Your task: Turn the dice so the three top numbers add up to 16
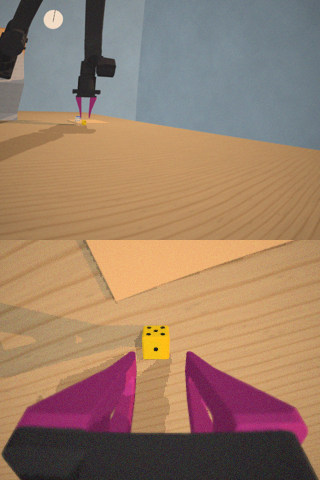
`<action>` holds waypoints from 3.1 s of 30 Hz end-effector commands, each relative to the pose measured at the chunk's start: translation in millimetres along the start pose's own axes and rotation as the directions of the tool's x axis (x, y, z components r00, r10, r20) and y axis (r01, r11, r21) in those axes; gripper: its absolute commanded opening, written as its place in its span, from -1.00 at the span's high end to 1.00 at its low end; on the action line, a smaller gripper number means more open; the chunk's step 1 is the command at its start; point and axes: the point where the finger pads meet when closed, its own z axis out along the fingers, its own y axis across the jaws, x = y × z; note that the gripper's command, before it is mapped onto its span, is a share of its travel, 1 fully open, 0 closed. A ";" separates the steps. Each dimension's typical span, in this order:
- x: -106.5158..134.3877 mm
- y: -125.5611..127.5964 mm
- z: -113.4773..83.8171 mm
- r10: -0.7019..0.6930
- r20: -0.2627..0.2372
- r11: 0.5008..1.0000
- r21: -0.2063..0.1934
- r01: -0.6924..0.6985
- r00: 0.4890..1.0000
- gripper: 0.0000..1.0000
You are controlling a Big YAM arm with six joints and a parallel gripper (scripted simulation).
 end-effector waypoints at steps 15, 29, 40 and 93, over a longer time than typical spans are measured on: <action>-9.2 5.9 -1.0 -0.017 0.009 1.000 0.003 0.017 1.000 0.40; -8.5 6.4 0.3 -0.011 0.007 1.000 0.000 0.011 1.000 0.40; -8.5 6.4 0.3 -0.011 0.007 1.000 0.000 0.011 1.000 0.40; -5.9 9.3 22.9 -0.027 0.005 1.000 -0.013 0.027 1.000 0.40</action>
